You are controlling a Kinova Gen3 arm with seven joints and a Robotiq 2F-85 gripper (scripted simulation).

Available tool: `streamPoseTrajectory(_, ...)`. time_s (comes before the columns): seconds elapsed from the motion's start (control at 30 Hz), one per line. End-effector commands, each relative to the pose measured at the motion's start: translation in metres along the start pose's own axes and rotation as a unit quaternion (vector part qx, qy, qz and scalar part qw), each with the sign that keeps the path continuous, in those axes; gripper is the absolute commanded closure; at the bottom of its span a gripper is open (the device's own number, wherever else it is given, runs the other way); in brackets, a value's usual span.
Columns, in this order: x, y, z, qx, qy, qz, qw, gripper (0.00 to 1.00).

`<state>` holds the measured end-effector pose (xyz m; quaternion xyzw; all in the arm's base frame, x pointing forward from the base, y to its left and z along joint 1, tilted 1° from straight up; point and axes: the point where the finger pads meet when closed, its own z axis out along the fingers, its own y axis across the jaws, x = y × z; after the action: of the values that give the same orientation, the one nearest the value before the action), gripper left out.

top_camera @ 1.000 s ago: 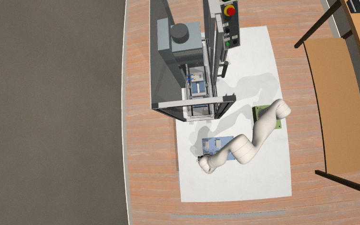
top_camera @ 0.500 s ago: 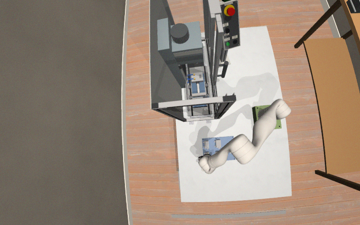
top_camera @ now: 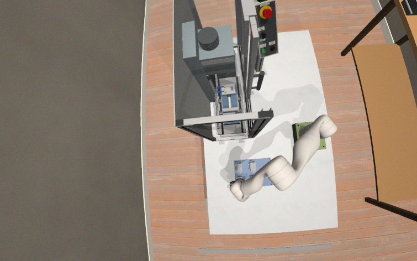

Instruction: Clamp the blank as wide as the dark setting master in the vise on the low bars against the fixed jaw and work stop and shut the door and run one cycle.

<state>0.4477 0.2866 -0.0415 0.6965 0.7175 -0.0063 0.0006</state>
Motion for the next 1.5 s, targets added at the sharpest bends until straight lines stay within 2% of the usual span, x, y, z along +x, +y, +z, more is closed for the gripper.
streamPoseTrajectory(0.0, 0.000, 0.001, -0.001, -0.001, 0.001, 0.000, 1.000, 0.90)
streamPoseTrajectory(1.1, 0.000, 0.001, -0.001, -0.001, 0.001, 0.000, 1.000, 0.90)
streamPoseTrajectory(1.27, 0.000, 0.001, -0.031, -0.002, 0.000, 0.005, 1.000, 0.90)
streamPoseTrajectory(1.47, 0.000, 0.001, -0.031, -0.002, 0.000, 0.005, 1.000, 0.90)
